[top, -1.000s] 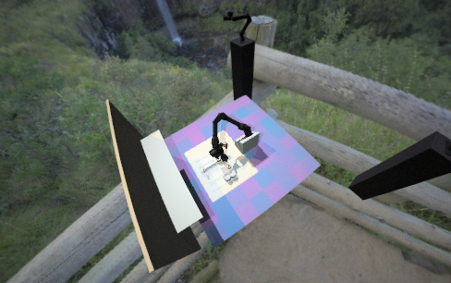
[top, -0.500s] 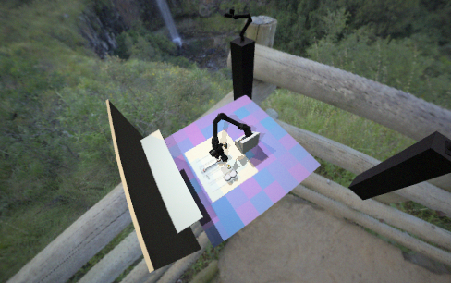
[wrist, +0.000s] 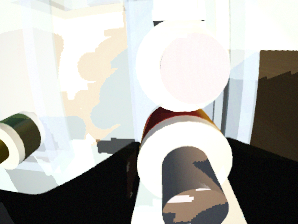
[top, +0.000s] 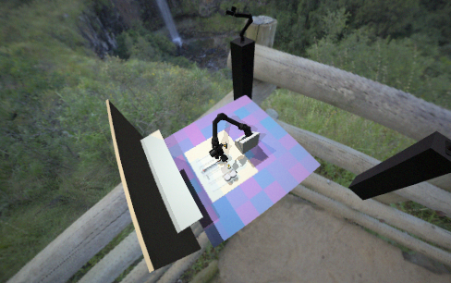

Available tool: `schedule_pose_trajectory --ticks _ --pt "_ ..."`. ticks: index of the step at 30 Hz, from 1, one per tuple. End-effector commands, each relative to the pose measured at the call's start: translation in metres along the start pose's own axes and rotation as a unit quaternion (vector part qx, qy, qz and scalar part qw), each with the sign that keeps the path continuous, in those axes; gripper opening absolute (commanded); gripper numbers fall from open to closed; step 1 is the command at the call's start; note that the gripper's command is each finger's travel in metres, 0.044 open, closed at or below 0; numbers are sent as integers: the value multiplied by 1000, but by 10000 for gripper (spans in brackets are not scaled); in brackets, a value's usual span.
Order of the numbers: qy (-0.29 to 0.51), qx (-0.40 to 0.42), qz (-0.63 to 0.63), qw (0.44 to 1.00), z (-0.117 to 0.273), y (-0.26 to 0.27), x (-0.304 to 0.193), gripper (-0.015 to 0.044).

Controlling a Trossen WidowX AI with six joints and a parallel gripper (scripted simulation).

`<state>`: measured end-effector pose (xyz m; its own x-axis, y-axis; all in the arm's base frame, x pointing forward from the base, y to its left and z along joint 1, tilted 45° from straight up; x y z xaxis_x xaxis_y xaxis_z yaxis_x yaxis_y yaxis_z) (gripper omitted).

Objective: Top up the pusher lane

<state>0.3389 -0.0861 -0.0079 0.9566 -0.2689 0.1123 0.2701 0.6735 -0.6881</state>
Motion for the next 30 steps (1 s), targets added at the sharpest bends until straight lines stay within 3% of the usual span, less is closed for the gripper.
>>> schedule_pose_trajectory --ticks 1,30 --pt "-9 -2 -6 1000 0 0 4 0" --pt "-9 -2 -6 1000 -9 -1 3 0"
Point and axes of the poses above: the point midway between the two fingers, 35 mm back from their tips, its own z axis back along the fingers, its own y axis across the jaws, x = y × z, the point moved 5 cm from there along z, back along the fingers, and after that the axes turned 8 degrees about -z, right-handed, at the moved point
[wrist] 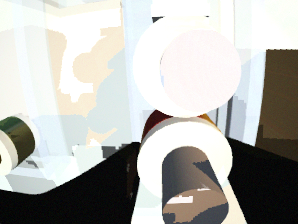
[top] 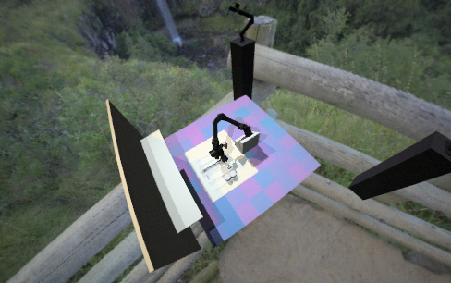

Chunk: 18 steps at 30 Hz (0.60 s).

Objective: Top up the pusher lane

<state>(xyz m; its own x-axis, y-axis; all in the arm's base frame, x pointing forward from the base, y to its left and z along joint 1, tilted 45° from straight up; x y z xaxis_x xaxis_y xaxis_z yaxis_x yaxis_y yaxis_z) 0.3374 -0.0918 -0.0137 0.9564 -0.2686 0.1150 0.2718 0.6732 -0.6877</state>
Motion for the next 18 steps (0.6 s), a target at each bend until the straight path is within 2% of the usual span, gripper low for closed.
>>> schedule_pose_trajectory --ticks 1,18 --pt "-8 -3 -5 1000 0 -1 4 0" --pt "-8 -3 -5 1000 -5 -1 3 0"
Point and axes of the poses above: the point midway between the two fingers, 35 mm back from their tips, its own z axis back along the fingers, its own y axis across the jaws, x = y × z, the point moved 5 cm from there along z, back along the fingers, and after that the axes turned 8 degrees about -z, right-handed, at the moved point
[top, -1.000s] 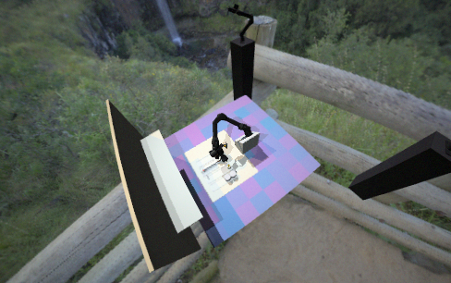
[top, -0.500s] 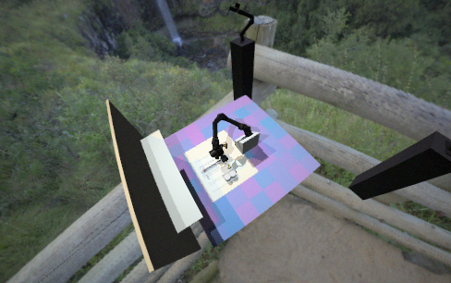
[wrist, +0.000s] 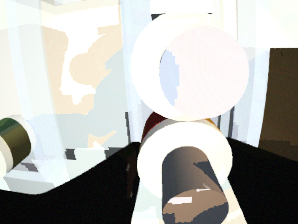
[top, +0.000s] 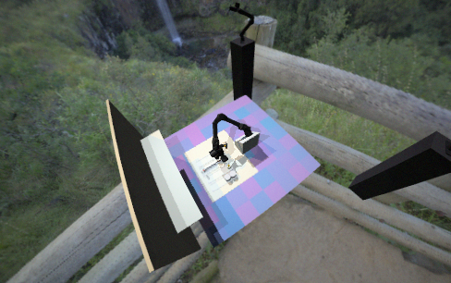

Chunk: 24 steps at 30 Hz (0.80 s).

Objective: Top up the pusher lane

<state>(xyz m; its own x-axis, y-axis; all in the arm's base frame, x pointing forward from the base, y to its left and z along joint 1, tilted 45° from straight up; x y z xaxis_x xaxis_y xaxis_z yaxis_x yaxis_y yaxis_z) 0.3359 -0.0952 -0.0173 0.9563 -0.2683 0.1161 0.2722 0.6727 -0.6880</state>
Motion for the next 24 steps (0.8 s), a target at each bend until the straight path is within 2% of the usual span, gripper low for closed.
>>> schedule_pose_trajectory --ticks 1,24 --pt "-7 -3 -5 1000 -1 -1 3 0" --pt "-7 -3 -4 1000 -2 -1 -1 0"
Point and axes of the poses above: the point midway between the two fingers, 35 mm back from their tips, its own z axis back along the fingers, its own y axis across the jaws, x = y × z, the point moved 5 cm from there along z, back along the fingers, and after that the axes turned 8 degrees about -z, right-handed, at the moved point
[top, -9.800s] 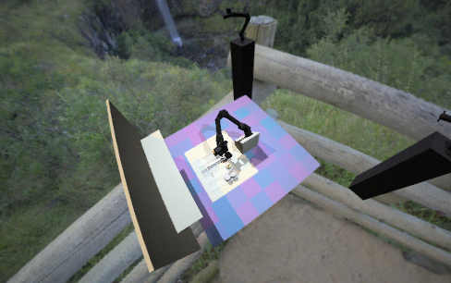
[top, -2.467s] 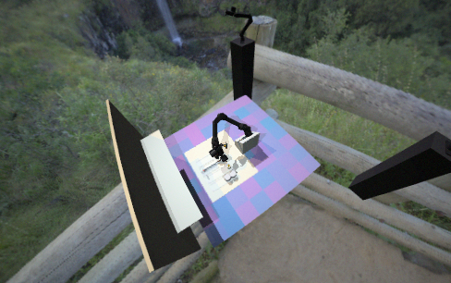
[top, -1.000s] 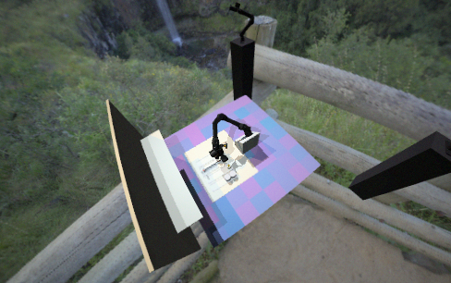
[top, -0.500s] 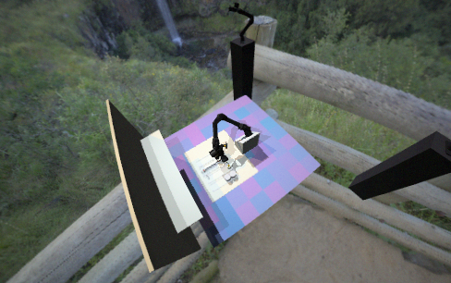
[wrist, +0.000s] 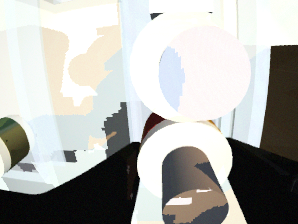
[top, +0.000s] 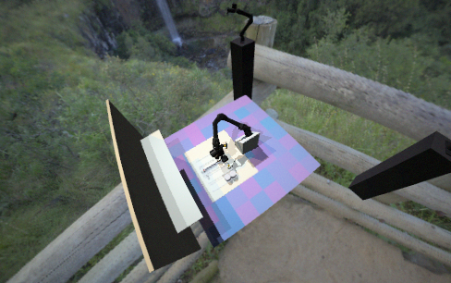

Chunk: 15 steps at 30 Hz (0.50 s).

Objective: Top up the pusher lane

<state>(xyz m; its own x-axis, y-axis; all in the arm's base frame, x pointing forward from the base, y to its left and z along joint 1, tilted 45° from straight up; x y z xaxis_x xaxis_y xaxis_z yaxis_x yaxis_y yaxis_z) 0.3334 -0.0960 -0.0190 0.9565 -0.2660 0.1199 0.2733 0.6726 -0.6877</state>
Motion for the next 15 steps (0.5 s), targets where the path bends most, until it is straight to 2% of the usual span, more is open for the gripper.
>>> schedule_pose_trajectory --ticks 1,15 --pt "-5 -3 -4 1000 0 -1 2 0" --pt "-5 -3 -4 1000 0 -1 -1 0"
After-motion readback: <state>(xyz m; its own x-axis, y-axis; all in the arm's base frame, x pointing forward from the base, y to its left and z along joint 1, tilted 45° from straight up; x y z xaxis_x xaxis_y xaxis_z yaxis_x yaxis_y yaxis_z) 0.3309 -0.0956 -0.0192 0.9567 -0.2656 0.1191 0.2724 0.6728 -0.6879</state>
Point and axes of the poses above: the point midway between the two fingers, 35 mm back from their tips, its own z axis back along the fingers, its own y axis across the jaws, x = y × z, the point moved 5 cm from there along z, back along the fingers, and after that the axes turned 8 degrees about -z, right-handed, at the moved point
